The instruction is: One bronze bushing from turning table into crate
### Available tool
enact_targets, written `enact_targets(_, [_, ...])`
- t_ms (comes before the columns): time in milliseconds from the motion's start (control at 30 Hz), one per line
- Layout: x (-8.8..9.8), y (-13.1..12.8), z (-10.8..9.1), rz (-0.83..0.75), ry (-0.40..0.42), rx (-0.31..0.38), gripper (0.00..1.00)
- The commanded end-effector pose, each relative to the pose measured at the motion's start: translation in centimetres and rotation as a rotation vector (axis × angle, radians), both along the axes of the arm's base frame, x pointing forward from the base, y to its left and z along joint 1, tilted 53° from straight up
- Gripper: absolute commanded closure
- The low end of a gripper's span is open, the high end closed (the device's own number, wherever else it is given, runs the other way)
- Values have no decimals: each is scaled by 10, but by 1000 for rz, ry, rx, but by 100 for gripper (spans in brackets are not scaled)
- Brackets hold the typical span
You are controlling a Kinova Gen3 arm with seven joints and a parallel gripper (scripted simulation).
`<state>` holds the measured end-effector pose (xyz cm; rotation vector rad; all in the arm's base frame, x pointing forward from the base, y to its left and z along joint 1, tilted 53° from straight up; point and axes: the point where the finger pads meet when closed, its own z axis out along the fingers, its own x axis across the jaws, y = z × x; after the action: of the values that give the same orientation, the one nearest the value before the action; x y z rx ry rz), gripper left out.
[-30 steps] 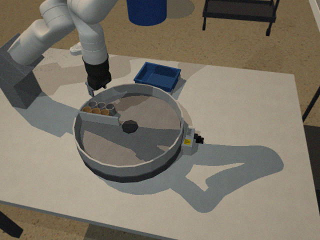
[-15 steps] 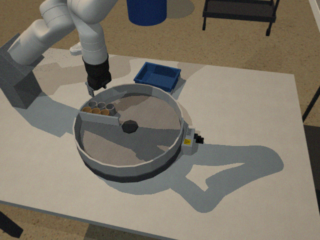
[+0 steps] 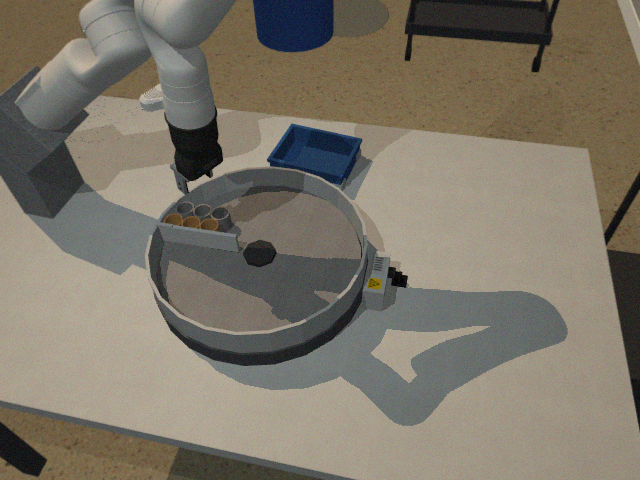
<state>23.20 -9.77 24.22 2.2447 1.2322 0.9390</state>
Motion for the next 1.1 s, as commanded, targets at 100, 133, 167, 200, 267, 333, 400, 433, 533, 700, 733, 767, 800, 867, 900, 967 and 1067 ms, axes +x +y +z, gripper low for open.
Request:
enact_targets(100, [11, -2, -4, -114, -32, 109, 66])
enact_targets(133, [14, -2, -5, -143, -40, 136, 66])
enact_targets(167, [14, -2, -5, -143, -40, 136, 66])
enact_targets(200, [14, -2, -5, -143, -40, 136, 66])
enact_targets(267, [14, -2, -5, -143, -40, 136, 66])
enact_targets(333, [14, -2, -5, -143, -40, 136, 66])
enact_targets(400, [14, -2, -5, -143, -40, 136, 66])
enact_targets(433, [14, -2, -5, -143, -40, 136, 66])
enact_targets(533, [14, -2, -5, -143, -40, 136, 66])
enact_targets(700, [29, -3, -11, -265, -45, 284, 66])
enact_targets(733, [29, -3, -11, -265, -45, 284, 66])
enact_targets(767, [29, -3, -11, -265, -45, 284, 66])
enact_targets(800, [29, -3, -11, -265, -45, 284, 66])
enact_targets(867, [29, -3, -11, -265, -45, 284, 66])
enact_targets(900, [29, -3, -11, -265, -45, 284, 66])
enact_targets(967, [29, -3, -11, -265, -45, 284, 66])
enact_targets(1067, [29, -3, -11, -265, -45, 284, 66])
